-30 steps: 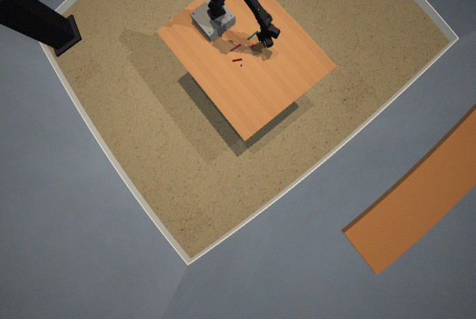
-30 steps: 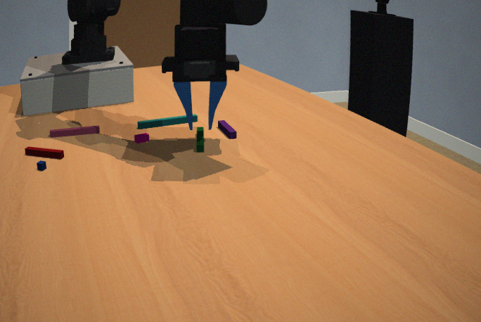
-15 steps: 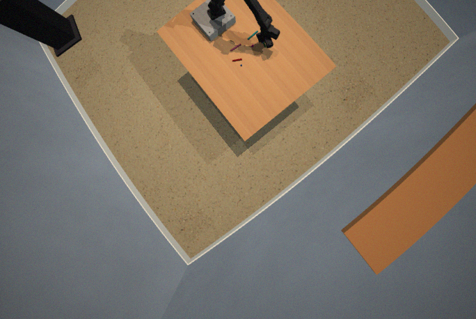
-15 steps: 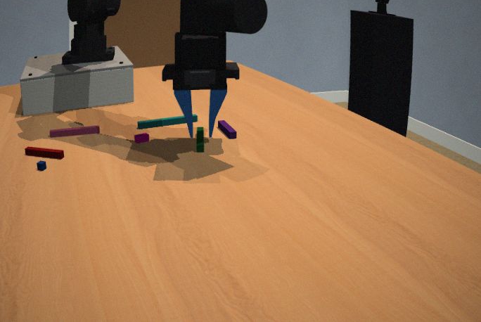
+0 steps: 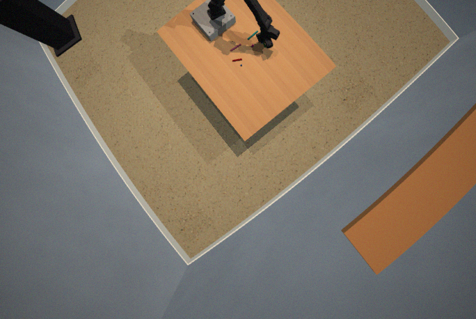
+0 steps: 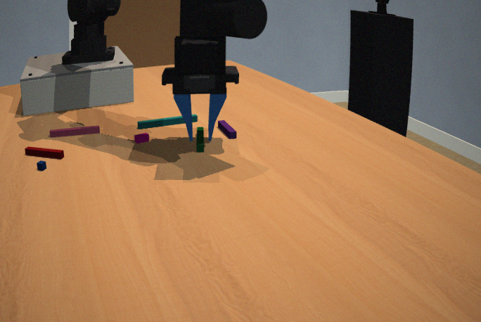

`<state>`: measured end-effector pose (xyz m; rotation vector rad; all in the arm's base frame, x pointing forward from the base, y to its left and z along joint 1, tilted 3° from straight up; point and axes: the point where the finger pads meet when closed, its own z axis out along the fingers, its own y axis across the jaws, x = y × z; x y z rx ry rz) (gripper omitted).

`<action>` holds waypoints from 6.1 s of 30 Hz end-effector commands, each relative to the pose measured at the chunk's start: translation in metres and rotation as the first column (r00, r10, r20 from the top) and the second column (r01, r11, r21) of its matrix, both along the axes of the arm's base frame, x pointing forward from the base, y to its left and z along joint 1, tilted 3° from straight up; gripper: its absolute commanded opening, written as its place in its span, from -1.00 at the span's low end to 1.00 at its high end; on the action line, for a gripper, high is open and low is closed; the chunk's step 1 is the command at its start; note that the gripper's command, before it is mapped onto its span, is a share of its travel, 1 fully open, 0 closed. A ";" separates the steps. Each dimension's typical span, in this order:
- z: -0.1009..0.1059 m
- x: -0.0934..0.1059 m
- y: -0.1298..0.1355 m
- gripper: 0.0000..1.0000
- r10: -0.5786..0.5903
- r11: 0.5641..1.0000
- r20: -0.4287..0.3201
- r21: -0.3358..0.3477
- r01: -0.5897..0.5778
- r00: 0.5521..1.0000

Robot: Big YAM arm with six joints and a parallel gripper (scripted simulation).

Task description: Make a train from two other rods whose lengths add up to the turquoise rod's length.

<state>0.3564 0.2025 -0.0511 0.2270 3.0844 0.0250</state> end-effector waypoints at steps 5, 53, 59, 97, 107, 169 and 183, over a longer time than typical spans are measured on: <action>0.002 0.001 0.003 -0.52 -0.001 1.000 0.010 0.006 0.001 1.000; 0.002 0.001 0.003 -0.90 -0.001 1.000 0.010 0.006 0.001 1.000; 0.002 0.001 0.003 -0.90 -0.001 1.000 0.010 0.006 0.001 1.000; 0.106 -0.002 0.003 -0.90 -0.001 1.000 0.015 0.009 0.001 1.000; 0.109 0.006 -0.031 -0.90 -0.235 0.972 0.023 0.031 0.234 0.972; 0.076 0.003 -0.130 -0.90 -0.858 0.512 -0.031 0.042 0.858 0.513; 0.025 0.004 -0.128 -0.90 -0.857 0.514 -0.031 0.040 0.857 0.515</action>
